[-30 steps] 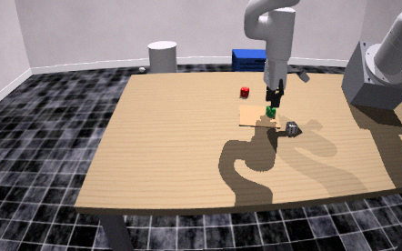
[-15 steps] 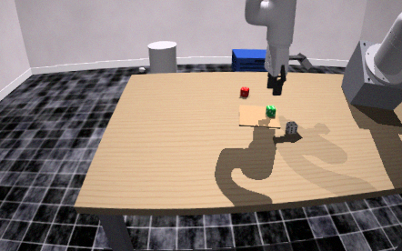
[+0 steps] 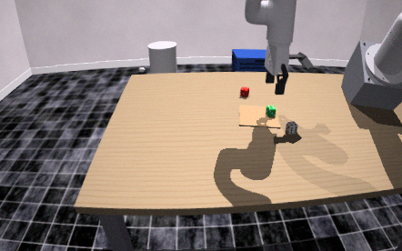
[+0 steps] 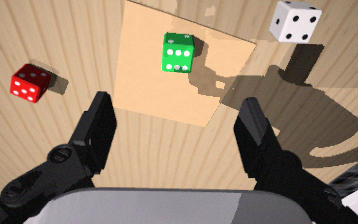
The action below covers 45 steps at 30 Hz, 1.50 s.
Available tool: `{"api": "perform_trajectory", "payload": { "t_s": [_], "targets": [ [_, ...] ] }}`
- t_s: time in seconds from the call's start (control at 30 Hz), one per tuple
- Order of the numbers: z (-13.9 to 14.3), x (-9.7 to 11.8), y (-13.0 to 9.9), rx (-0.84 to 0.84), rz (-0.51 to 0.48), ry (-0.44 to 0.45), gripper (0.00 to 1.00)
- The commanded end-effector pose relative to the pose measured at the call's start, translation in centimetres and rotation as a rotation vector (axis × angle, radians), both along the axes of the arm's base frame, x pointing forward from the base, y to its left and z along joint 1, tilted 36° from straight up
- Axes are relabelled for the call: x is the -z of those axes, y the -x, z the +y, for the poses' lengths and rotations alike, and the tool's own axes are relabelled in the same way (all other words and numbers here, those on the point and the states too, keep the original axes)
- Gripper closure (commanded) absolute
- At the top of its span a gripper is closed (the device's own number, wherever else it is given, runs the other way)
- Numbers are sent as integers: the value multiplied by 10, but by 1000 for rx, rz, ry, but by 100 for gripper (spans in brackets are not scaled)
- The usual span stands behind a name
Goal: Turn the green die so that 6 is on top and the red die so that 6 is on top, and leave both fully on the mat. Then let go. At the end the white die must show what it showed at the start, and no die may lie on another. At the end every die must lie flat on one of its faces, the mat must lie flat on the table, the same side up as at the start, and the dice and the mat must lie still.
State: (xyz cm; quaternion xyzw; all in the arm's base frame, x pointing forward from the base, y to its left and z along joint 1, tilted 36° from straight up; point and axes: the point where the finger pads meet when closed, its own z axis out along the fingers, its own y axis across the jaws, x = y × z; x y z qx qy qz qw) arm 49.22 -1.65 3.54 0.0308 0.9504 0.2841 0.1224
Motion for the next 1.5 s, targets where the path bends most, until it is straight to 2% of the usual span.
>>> {"api": "perform_trajectory", "payload": {
  "t_s": [0.0, 0.27, 0.4, 0.7, 0.77, 0.83, 1.27, 1.47],
  "targets": [
    [-1, 0, -1, 1, -1, 0, 0],
    [-4, 2, -3, -21, -16, 7, 0],
    [-28, 15, -17, -160, -109, 48, 0],
    [-63, 36, -33, -351, -237, 106, 0],
    [-63, 36, -33, -351, -237, 106, 0],
    [-79, 46, -39, -435, -293, 133, 0],
    [-133, 80, -50, -713, -472, 221, 0],
    [-149, 91, -52, -795, -524, 247, 0]
  ]
}}
